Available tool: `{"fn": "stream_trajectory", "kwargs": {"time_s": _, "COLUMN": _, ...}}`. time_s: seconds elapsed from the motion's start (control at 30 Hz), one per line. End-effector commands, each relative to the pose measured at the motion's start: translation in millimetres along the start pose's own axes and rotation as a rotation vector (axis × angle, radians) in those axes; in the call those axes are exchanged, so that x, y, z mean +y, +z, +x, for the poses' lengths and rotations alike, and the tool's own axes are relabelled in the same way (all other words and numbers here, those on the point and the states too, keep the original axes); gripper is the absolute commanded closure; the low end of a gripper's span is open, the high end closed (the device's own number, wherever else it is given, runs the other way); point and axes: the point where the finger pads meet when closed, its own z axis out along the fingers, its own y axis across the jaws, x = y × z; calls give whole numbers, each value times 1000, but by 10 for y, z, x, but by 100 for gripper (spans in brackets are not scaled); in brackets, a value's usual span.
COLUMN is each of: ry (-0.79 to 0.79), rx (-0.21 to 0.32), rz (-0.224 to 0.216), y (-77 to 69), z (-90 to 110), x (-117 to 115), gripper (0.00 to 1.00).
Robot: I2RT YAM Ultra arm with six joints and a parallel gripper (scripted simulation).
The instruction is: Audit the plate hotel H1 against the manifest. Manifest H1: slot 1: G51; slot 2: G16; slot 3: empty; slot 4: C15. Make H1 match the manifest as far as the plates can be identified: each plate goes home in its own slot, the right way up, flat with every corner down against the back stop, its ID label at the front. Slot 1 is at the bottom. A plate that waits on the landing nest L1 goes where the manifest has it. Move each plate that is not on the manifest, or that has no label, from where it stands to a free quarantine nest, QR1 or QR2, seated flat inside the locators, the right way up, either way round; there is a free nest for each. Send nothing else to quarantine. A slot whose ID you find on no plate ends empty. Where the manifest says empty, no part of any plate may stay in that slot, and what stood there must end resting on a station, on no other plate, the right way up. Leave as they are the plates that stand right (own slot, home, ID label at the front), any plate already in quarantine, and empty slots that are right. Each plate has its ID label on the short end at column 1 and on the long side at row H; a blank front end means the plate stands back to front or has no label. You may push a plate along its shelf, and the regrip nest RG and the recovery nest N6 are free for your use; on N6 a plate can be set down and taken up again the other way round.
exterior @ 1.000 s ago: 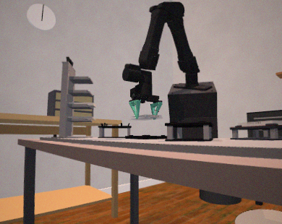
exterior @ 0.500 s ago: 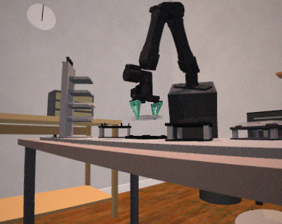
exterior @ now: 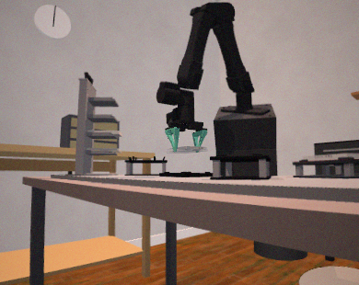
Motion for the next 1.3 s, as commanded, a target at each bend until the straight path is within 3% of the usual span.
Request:
{"fn": "stream_trajectory", "kwargs": {"time_s": 0.0, "ry": -2, "rx": -10, "rz": -16, "y": -28, "z": -12, "x": 44, "gripper": 14}}
{"fn": "stream_trajectory", "kwargs": {"time_s": 1.27, "ry": -2, "rx": -10, "rz": -16, "y": 185, "z": -18, "x": 43, "gripper": 14}}
